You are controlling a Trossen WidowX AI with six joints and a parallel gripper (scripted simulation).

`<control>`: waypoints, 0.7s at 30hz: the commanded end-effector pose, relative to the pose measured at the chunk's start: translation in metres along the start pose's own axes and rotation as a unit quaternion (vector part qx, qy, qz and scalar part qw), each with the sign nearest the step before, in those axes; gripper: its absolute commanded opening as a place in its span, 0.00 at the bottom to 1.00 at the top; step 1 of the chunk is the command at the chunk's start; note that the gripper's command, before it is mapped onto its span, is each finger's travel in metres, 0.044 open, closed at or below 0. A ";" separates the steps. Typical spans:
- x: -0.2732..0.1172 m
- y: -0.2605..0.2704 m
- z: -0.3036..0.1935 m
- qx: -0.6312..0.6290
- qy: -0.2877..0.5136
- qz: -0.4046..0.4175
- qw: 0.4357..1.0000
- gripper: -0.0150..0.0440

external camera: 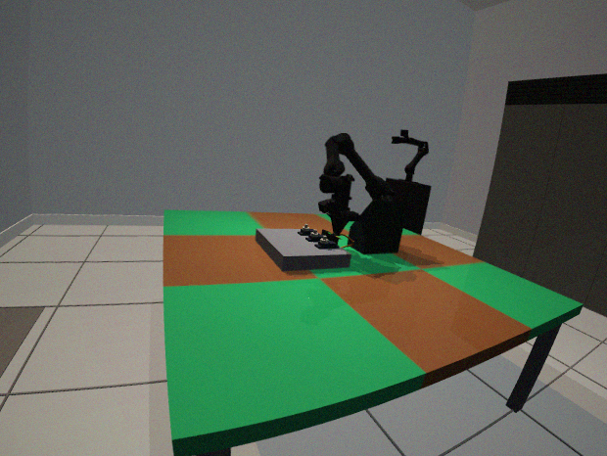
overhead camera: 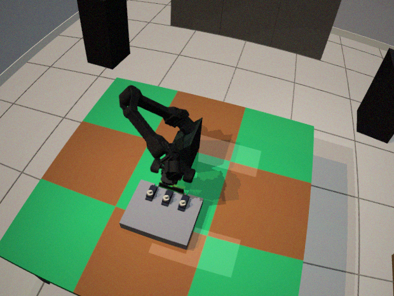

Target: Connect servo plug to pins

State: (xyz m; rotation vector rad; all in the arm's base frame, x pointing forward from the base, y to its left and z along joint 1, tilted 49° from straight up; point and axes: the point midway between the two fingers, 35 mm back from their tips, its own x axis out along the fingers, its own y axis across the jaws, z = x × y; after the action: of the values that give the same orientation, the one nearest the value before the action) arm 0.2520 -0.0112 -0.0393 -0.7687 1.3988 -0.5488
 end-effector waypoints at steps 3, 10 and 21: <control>-0.002 -0.001 0.007 0.005 -0.006 -0.001 1.000 0.25; 0.002 0.000 0.000 0.005 -0.006 -0.001 1.000 0.57; -0.058 0.001 0.000 0.005 -0.006 0.001 1.000 1.00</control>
State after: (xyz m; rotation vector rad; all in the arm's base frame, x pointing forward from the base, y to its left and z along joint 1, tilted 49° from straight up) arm 0.2470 0.0242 -0.0106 -0.7726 1.3820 -0.5421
